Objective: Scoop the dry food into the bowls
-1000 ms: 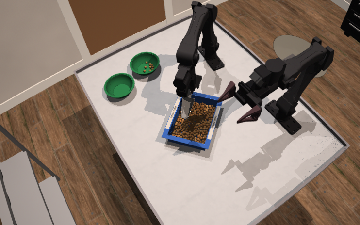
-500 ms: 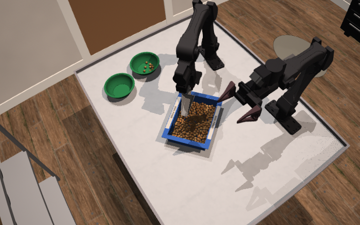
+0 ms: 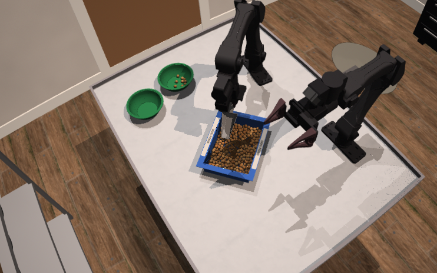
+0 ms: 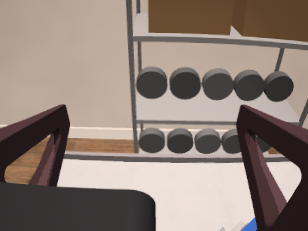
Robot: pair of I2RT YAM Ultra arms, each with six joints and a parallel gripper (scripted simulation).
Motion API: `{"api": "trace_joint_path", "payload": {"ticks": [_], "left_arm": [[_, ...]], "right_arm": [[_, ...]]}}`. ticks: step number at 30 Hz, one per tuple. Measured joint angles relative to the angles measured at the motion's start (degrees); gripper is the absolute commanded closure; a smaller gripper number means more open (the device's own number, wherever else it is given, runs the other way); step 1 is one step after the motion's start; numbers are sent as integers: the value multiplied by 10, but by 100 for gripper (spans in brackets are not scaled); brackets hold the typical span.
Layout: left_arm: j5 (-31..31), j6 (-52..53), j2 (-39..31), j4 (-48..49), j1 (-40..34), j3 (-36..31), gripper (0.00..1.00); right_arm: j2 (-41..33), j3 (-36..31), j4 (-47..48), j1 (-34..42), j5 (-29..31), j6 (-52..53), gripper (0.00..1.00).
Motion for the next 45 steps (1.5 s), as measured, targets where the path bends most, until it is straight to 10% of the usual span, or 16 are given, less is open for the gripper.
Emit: {"api": "trace_joint_path", "payload": {"ticks": [45], "left_arm": [[0, 0, 0, 0, 0, 0, 0]], "right_arm": [[18, -17, 43, 1, 0, 0, 100]]}}
